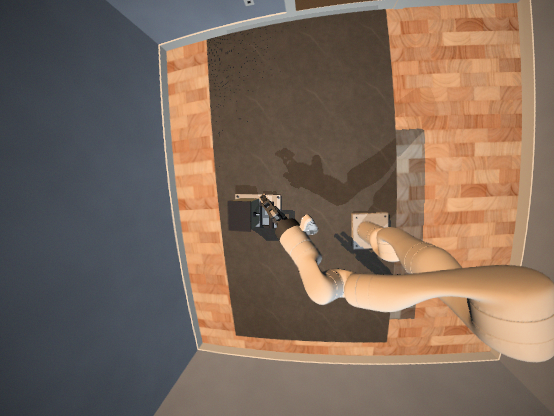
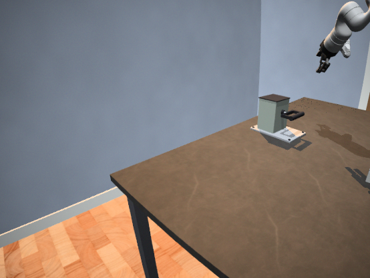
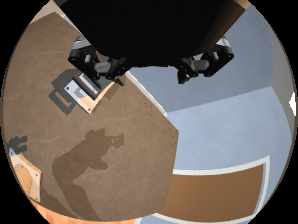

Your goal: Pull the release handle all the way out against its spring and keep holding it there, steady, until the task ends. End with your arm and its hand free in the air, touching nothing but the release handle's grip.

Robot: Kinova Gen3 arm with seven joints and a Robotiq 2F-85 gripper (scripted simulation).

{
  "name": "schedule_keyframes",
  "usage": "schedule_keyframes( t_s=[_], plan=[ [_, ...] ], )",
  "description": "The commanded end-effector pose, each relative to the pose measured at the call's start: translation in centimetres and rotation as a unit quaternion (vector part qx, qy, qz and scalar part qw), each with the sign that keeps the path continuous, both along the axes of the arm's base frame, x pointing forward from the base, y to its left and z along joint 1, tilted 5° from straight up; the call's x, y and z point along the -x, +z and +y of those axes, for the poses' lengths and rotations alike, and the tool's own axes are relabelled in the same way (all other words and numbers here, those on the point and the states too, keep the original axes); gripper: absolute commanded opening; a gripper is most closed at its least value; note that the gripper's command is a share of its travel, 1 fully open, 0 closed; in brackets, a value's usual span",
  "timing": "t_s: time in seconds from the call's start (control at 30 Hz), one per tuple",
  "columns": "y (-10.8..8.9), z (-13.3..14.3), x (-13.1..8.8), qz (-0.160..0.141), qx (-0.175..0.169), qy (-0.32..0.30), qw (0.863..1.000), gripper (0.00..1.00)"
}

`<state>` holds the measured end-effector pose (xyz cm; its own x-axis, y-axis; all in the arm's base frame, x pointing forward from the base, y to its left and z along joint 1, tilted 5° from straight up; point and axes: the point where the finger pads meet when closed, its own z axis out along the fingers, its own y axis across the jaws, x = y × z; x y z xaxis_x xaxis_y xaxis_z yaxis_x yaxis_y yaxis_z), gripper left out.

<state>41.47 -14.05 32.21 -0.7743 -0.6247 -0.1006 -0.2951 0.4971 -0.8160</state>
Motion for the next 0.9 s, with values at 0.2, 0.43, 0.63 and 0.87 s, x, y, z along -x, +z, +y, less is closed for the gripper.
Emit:
schedule_keyframes(
  t_s=[0.2, 0.43, 0.63, 0.87],
  plan=[
    [0.05, 0.01, -0.02, -0.001, 0.0, 0.0, 1.0, 1.0],
    [0.05, 0.01, -0.02, -0.001, 0.0, 0.0, 1.0, 1.0],
    [0.04, 0.0, -0.02, -0.001, -0.001, -0.001, 1.0, 1.0],
    [-0.5, -0.21, 0.06, -0.007, -0.021, -0.027, 0.999, 1.0]
  ],
)
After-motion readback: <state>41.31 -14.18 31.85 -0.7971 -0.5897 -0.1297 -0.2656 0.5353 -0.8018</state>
